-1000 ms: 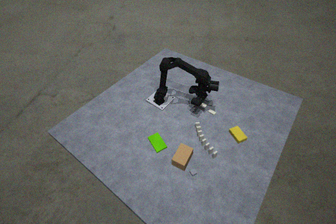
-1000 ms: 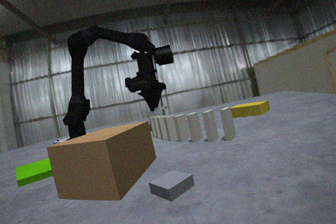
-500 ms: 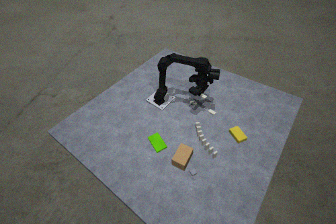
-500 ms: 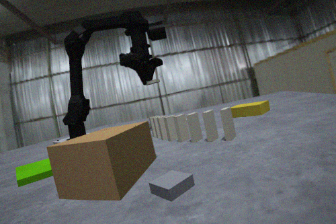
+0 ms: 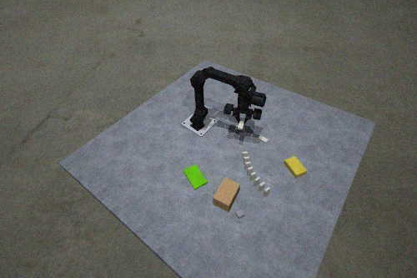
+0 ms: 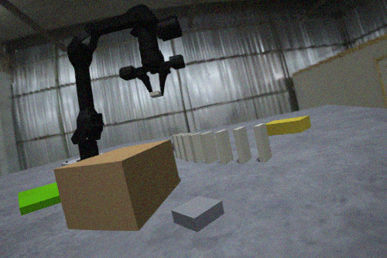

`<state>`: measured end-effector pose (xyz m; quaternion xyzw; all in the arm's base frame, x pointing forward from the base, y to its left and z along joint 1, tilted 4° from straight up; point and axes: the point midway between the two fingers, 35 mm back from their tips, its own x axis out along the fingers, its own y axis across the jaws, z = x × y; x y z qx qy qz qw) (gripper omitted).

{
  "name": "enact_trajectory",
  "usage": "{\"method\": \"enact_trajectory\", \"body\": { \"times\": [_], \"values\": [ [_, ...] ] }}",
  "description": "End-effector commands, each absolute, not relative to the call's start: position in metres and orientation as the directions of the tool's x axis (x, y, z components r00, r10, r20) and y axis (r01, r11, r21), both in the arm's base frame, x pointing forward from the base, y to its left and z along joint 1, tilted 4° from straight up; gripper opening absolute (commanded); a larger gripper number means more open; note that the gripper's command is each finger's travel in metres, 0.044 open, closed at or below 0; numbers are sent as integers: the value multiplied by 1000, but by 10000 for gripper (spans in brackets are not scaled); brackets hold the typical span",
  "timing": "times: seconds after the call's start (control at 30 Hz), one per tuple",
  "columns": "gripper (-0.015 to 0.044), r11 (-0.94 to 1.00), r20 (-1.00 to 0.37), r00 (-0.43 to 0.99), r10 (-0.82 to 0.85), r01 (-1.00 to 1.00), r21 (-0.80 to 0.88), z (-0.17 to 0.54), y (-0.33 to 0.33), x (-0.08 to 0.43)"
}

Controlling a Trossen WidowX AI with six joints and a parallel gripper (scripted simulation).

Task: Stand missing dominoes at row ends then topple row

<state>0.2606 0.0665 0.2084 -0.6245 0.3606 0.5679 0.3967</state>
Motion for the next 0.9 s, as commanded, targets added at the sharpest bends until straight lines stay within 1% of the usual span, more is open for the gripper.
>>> {"method": "enact_trajectory", "body": {
  "times": [0.0,0.2,0.3,0.4,0.57,0.73,0.8,0.87],
  "values": [
    [107,569,-996,92,3,-819,-74,208,15,238],
    [107,856,-996,92,2,-515,-46,207,-3,229],
    [107,945,-996,92,2,-324,-29,206,-11,224],
    [107,993,-996,92,1,-114,-10,205,-19,218],
    [107,973,-996,93,0,231,21,204,-31,209],
    [107,834,-996,94,-1,549,50,202,-41,199],
    [107,762,-996,94,-2,645,59,201,-43,197],
    [107,744,-996,94,-2,665,61,201,-44,196]
  ]
}}
